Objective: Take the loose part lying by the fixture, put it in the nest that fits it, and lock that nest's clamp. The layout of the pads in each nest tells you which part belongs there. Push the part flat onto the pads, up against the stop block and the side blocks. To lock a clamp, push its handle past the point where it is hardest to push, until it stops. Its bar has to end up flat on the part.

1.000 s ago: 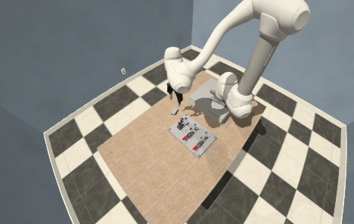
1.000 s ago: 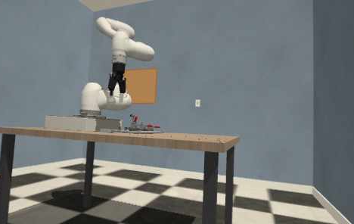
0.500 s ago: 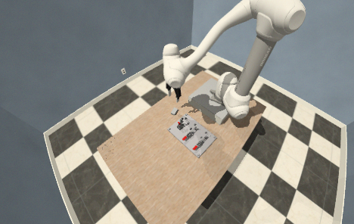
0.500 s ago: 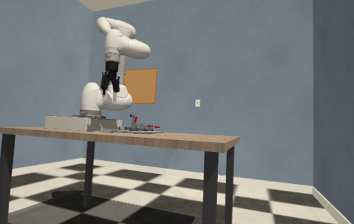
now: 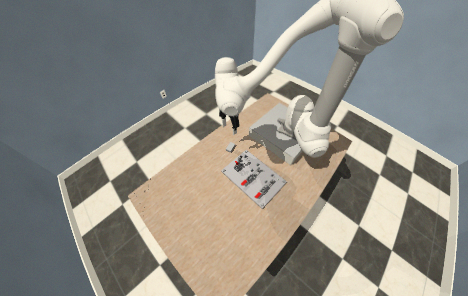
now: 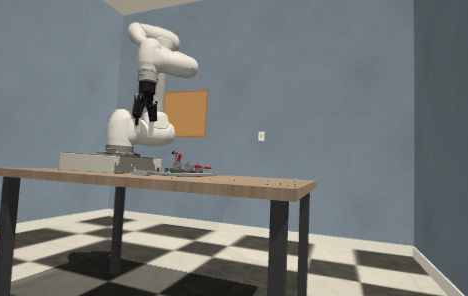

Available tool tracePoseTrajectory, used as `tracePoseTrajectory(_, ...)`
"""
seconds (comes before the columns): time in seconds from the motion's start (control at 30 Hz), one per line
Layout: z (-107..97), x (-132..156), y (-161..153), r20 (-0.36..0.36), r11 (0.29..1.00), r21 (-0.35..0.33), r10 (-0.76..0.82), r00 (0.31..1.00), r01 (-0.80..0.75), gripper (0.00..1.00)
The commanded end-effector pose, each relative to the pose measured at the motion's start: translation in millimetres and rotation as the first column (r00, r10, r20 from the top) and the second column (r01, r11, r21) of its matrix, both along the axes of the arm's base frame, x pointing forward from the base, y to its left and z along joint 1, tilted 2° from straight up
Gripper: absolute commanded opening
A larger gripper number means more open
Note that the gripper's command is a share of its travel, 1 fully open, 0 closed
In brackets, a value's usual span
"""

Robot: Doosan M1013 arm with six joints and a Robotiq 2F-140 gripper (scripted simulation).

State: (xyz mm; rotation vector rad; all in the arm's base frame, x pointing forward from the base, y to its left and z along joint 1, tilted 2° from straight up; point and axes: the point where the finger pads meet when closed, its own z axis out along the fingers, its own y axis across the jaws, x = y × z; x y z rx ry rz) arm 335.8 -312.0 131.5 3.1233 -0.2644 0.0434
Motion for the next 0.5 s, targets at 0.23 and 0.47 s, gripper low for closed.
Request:
tracePoseTrajectory(0.23, 0.0, 0.0, 0.0, 0.000, 1.000, 0.000, 0.002, 1.000, -0.002, 0.62)
tracePoseTrajectory(0.47, 0.0, 0.0, 0.0, -0.001, 0.995, -0.003, 0.098, 0.995, -0.098, 0.62)
